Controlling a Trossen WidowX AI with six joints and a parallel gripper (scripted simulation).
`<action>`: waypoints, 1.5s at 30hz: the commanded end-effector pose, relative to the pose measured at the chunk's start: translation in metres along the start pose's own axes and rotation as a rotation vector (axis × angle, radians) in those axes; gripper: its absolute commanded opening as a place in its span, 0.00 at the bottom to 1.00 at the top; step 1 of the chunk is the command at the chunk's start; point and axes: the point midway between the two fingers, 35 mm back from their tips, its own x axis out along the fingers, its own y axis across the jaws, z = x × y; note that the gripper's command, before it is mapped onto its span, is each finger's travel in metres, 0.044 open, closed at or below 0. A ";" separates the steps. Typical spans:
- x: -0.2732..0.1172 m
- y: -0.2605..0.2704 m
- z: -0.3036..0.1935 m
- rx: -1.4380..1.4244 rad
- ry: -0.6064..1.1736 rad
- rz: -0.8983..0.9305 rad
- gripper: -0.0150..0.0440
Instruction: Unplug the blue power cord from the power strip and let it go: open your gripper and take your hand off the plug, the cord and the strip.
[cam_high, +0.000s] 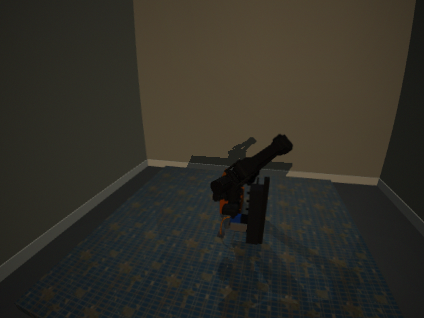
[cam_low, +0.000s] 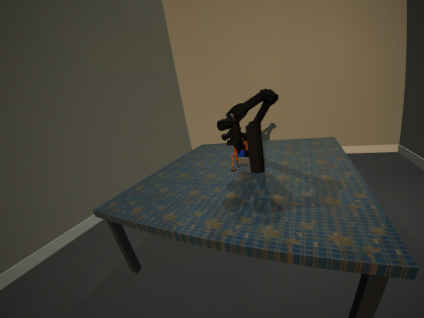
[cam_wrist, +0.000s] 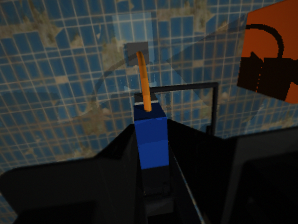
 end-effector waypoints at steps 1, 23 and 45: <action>-0.004 0.001 0.021 0.009 -0.039 0.005 0.25; -0.005 -0.001 0.038 0.001 -0.040 -0.001 0.48; -0.013 -0.001 0.033 0.012 -0.035 0.005 0.53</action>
